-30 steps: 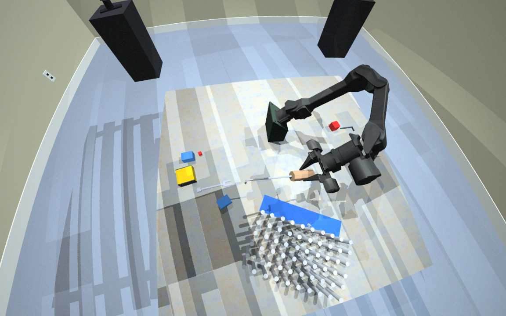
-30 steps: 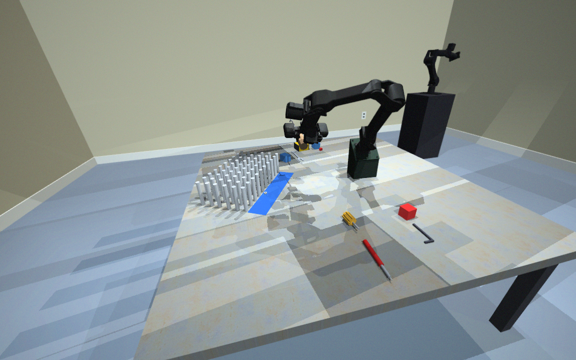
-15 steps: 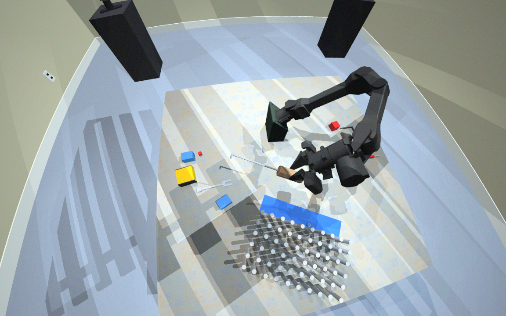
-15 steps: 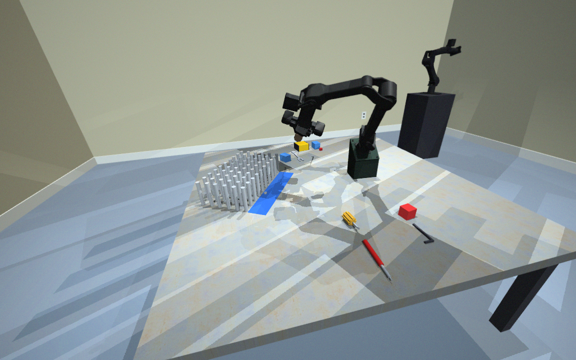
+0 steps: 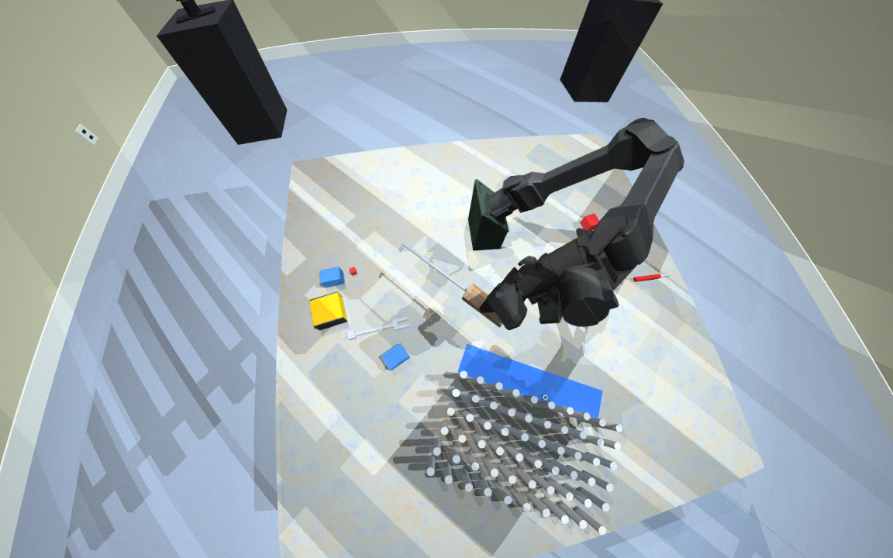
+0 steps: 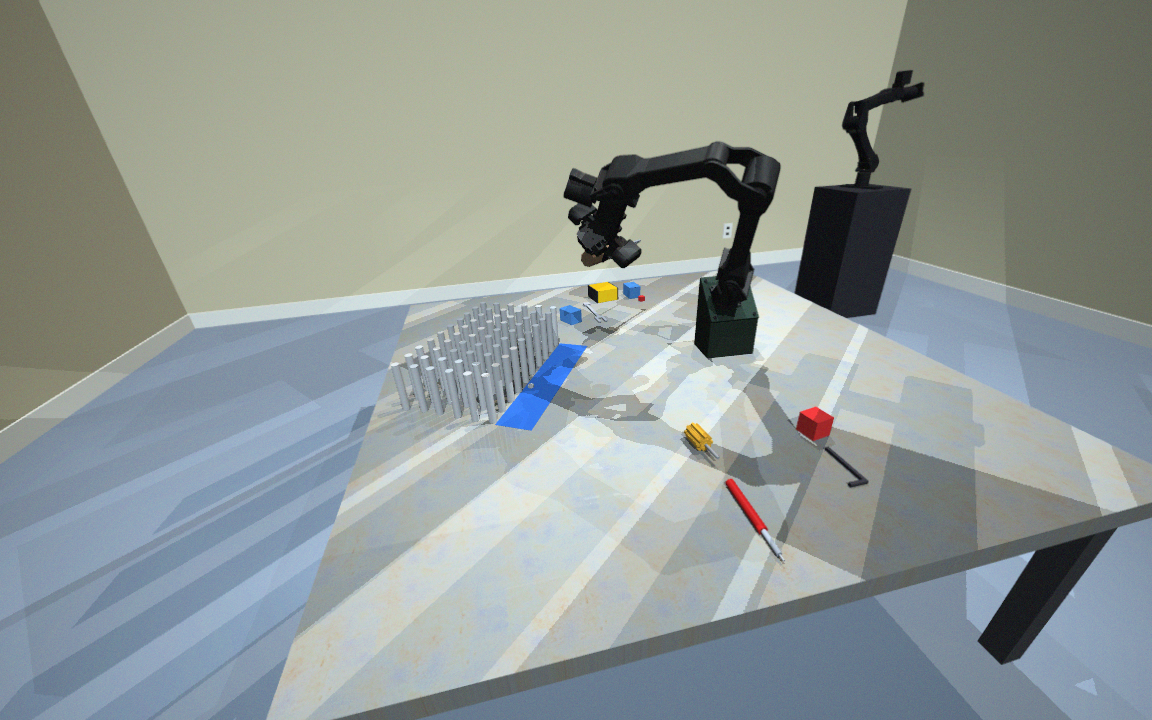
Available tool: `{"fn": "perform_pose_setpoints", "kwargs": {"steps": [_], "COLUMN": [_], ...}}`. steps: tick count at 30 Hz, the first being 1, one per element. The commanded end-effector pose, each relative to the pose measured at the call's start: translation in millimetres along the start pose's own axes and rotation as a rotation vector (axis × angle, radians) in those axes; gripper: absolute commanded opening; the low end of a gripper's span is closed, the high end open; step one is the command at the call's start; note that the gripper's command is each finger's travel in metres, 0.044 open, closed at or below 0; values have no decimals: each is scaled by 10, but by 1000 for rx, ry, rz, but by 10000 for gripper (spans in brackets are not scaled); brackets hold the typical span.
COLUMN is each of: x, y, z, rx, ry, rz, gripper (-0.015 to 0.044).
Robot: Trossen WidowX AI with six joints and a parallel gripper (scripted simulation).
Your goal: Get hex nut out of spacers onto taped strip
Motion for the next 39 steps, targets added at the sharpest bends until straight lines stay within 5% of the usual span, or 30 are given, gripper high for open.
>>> {"fn": "perform_pose_setpoints", "kwargs": {"steps": [1,39], "x": [-101,-597], "y": [-120,-1398], "z": [55,629], "rx": [0,47], "ry": [6,105], "rz": [139,1223], "gripper": [0,0]}}
Point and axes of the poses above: the point midway between the two fingers, 35 mm back from their tips, its own z axis out along the fingers, its own x axis across the jaws, y = z × x, the point moved 10 cm from there along -z, back along the fingers
